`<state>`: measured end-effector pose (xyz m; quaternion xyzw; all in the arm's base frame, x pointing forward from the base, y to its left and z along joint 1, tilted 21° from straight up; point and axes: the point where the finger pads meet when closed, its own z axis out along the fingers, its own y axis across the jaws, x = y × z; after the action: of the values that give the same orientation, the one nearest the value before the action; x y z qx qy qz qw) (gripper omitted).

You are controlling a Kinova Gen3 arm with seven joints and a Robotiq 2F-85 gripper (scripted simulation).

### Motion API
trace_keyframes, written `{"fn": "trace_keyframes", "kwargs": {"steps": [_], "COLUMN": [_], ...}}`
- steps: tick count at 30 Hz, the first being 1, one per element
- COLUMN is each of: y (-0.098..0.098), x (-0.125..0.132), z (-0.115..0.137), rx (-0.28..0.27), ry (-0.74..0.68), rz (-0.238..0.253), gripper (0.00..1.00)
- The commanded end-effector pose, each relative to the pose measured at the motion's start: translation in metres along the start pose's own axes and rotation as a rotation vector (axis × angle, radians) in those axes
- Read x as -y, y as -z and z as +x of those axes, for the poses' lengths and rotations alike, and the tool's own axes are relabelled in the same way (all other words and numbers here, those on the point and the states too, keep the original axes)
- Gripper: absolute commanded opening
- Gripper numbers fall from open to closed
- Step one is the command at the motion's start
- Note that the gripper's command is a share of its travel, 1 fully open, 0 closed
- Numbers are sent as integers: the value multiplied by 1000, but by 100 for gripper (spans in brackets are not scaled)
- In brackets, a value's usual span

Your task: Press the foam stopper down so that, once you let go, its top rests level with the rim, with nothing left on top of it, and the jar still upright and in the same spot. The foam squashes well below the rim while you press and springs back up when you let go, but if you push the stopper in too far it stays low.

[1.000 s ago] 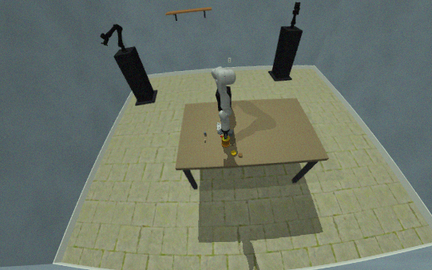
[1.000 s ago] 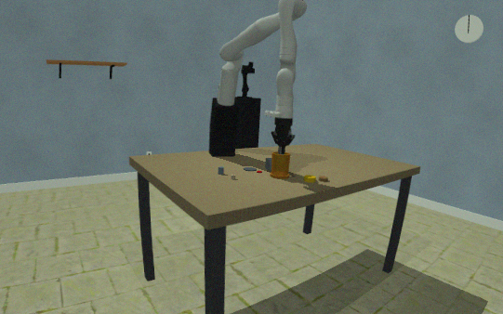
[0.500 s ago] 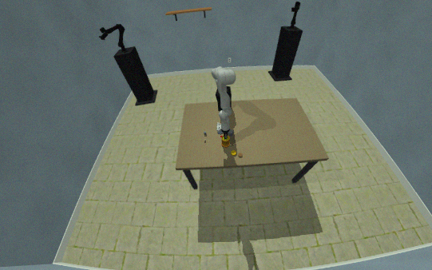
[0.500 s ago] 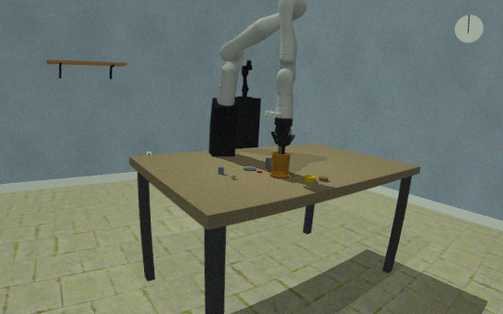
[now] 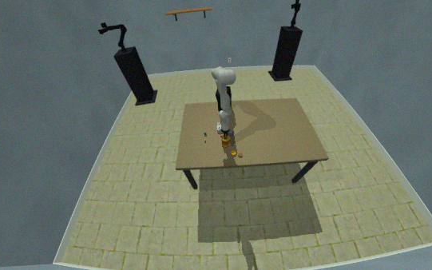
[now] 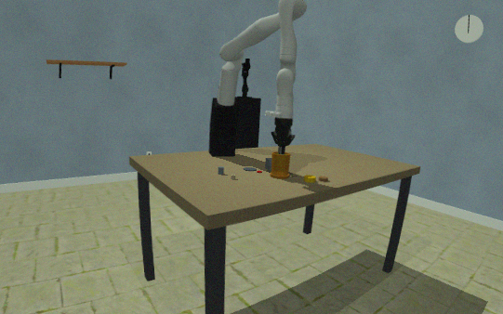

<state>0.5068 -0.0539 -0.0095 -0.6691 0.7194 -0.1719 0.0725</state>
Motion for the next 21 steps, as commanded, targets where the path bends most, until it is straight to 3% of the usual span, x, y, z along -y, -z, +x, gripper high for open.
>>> {"fn": "trace_keyframes", "kwargs": {"steps": [1,15,21], "y": [0,1,9], "x": [0,0,0], "z": [0,0,0], "rx": [0,0,0], "ry": [0,0,0], "rz": [0,0,0], "gripper": [0,0,0]}}
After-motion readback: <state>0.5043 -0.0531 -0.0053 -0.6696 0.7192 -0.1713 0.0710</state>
